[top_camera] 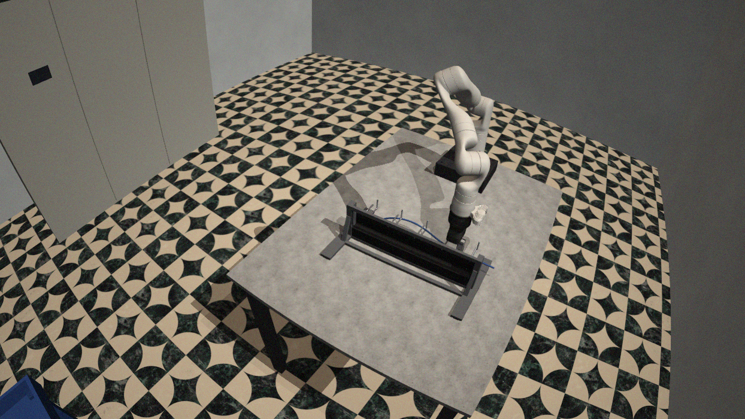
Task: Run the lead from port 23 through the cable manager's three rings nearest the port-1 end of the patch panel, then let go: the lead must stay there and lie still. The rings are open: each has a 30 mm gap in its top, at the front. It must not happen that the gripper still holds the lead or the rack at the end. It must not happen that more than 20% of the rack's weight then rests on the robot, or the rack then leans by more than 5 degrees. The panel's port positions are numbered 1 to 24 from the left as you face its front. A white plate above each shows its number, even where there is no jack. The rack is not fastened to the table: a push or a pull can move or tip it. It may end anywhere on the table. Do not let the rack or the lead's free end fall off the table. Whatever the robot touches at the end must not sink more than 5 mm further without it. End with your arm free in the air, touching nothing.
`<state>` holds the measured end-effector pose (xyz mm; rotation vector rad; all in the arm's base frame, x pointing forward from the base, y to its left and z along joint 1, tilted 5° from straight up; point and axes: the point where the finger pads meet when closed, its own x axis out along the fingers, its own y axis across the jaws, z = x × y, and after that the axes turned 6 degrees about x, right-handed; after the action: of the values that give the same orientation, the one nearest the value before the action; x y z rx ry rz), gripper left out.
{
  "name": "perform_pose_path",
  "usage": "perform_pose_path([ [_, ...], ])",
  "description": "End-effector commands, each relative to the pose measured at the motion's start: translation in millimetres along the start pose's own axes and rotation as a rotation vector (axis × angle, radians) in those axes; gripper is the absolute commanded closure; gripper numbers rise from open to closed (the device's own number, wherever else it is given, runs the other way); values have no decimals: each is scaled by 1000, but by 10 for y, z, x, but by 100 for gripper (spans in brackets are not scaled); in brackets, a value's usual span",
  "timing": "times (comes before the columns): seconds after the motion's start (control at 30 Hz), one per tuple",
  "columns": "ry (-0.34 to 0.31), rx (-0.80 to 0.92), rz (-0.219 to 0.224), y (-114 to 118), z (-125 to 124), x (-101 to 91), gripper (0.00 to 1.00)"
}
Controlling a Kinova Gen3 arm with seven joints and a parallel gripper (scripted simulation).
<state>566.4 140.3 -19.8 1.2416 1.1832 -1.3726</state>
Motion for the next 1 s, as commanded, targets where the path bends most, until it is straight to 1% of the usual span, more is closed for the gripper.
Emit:
perform_pose_path([
  [0.0,1,0,3,8,-5,-15,100],
  [0.2,1,0,3,8,-5,-15,100],
  [0.23,1,0,3,8,-5,-15,33],
  [0.97,1,0,3,8,-5,-15,33],
])
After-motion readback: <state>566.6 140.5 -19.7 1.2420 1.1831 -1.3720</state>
